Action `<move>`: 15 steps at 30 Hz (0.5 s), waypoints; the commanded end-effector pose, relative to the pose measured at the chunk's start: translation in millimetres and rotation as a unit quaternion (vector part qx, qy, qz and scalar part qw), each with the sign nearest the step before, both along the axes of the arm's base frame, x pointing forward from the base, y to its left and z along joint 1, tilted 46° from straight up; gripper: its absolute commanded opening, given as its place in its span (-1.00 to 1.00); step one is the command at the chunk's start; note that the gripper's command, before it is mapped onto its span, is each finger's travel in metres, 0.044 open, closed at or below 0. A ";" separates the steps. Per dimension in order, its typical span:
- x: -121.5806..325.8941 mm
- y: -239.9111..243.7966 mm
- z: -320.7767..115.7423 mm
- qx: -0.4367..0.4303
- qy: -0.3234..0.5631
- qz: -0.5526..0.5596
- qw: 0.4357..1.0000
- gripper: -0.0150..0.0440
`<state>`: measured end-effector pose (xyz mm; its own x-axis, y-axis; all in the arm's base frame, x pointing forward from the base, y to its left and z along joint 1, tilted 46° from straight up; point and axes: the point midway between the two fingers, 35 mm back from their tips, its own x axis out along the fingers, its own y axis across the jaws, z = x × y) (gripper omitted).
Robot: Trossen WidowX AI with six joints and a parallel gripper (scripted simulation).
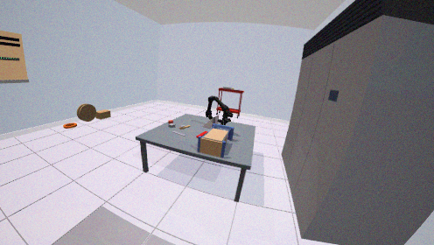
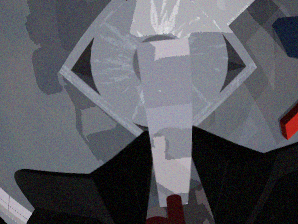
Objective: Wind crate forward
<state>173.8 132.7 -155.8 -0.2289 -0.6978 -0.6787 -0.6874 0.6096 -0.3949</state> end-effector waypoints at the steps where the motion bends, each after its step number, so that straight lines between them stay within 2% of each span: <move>1: -1.8 -1.6 -3.5 -0.001 -0.002 -0.007 1.000 -0.49; 15: -1.8 -1.6 -3.6 -0.001 -0.002 -0.007 1.000 -0.49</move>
<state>173.7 132.6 -155.8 -0.2293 -0.6980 -0.6784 -0.6977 0.6039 -0.3855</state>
